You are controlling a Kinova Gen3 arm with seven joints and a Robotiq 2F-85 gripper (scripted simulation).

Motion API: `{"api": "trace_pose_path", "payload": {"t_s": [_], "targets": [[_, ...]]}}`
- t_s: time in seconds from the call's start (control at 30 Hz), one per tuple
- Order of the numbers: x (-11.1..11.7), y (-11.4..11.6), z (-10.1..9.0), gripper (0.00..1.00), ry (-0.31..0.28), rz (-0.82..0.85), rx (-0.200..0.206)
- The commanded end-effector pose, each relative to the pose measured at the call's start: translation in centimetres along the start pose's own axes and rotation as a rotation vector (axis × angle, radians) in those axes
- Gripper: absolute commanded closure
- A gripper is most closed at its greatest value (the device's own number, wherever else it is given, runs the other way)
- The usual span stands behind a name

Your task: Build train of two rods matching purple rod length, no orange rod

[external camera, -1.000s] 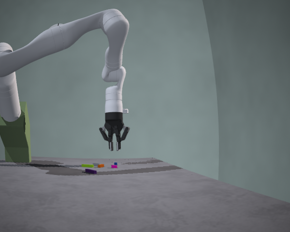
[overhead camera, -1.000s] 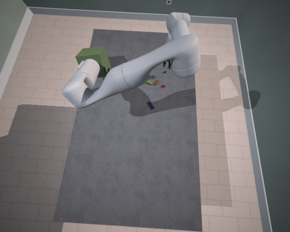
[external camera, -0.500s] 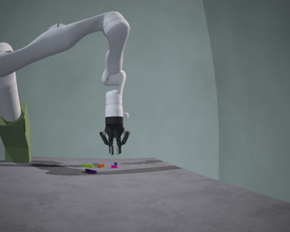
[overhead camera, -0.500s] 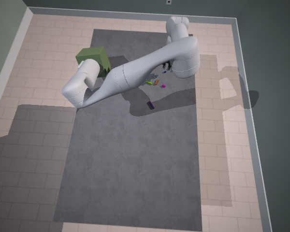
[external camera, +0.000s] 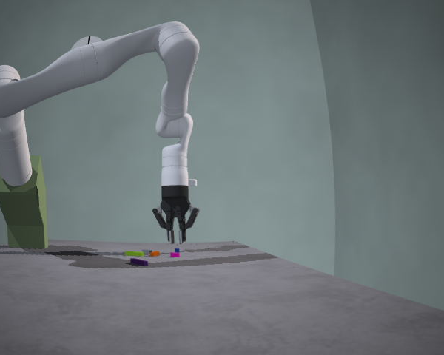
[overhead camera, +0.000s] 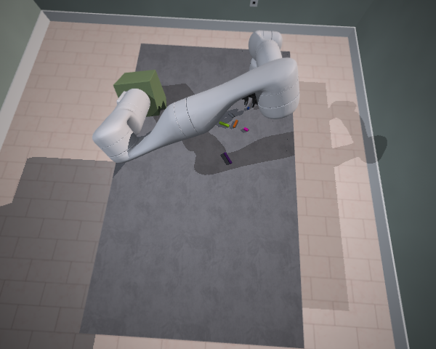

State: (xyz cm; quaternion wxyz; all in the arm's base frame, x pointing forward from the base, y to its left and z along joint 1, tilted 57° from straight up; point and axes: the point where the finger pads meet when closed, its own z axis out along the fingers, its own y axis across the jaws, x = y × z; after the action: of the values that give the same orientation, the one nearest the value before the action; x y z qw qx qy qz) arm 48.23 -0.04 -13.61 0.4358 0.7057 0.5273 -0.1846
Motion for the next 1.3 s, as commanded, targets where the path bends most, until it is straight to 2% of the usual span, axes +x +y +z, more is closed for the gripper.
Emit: {"api": "trace_pose_path", "payload": {"t_s": [0.0,1.27], "targets": [[0.0,-0.09,0.29,0.76,-0.001,-0.001,0.002],[0.01,-0.08,0.67,0.76,-0.001,-0.001,0.002]]}}
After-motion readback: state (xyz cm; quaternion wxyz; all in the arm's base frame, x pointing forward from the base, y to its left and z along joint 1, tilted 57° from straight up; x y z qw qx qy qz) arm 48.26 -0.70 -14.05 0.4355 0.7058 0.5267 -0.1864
